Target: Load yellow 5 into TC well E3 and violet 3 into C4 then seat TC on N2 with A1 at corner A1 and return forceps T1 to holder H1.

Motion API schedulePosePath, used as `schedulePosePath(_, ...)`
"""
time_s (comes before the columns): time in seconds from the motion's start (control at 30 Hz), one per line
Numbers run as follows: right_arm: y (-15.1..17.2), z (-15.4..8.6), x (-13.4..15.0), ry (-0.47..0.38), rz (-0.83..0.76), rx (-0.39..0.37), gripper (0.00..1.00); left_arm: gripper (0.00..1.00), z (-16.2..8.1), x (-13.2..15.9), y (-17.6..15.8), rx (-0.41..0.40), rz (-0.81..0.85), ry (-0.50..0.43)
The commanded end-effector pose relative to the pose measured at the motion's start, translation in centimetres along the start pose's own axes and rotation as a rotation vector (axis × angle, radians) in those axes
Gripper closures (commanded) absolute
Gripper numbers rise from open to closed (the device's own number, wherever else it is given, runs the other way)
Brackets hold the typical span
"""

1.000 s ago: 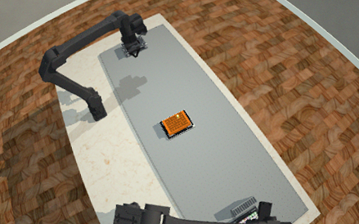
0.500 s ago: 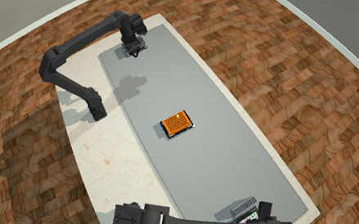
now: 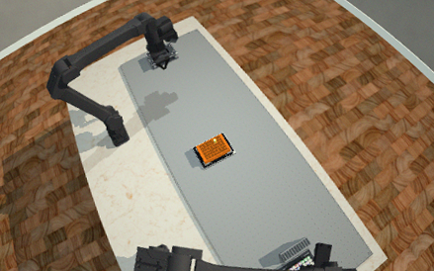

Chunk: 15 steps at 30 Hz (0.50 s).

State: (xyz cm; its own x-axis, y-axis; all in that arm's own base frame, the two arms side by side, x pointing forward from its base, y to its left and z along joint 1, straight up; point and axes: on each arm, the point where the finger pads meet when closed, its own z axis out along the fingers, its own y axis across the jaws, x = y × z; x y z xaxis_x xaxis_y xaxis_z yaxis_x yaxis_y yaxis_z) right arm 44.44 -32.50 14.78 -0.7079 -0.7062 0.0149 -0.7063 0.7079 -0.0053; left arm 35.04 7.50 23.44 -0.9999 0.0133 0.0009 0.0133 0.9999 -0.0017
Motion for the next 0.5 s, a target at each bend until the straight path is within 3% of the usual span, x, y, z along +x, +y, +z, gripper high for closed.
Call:
schedulePosePath(0.0,-1.6,-5.0,-0.3,-0.013,-0.013,0.081,0.91,0.0,-1.4,-0.9,0.2,-0.01,0.001,-0.036)
schedulePosePath(0.47,-1.3,-6.7,-0.3,-0.011,-0.013,0.075,0.91,0.0,-1.4,-0.9,0.2,-0.01,0.001,-0.036)
